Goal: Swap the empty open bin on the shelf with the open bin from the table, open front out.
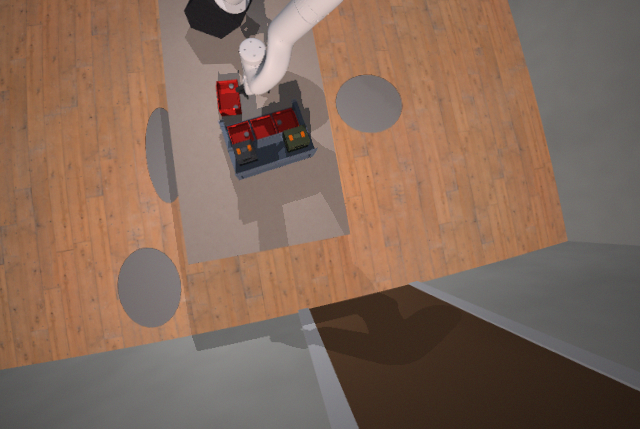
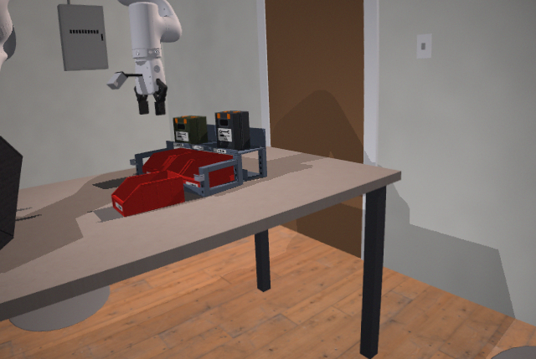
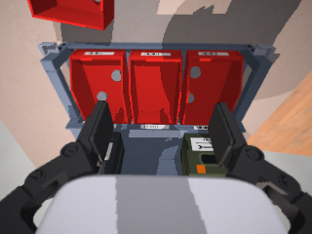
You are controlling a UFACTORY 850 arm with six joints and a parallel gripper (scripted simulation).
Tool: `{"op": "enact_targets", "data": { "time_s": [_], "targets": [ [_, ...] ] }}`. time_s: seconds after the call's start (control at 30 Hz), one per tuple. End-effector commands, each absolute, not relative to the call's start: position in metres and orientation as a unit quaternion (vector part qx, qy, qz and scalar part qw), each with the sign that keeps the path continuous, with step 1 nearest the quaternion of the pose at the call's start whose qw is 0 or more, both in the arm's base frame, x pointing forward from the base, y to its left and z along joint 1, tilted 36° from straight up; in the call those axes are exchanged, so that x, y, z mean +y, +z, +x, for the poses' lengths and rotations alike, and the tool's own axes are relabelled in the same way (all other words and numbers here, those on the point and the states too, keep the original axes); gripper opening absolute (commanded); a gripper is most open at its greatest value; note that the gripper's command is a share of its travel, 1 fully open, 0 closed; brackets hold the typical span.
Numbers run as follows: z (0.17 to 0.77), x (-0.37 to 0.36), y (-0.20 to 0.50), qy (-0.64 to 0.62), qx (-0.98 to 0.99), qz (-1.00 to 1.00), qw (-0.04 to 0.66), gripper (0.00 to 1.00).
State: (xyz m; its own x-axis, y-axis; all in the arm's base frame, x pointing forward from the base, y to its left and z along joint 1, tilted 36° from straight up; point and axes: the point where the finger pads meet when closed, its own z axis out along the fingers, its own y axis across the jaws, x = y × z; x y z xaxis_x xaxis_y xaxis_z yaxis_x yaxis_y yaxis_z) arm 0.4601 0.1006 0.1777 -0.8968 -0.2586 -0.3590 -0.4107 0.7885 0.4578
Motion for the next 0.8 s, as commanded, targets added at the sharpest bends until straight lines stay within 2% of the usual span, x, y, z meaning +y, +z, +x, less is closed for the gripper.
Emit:
{"op": "enact_targets", "data": {
  "time_s": [0.0, 0.4, 0.43, 0.77],
  "targets": [
    [0.4607, 0.1003, 0.1782, 0.271, 0.935, -0.179, 0.141, 1.00],
    [0.4607, 0.1003, 0.1782, 0.271, 0.935, -0.179, 0.141, 1.00],
    [0.4607, 0.1003, 0.1782, 0.271, 0.935, -0.179, 0.141, 0.00],
    [0.4607, 0.1003, 0.1782, 0.271, 0.935, -0.179, 0.141, 0.00]
  ]
}}
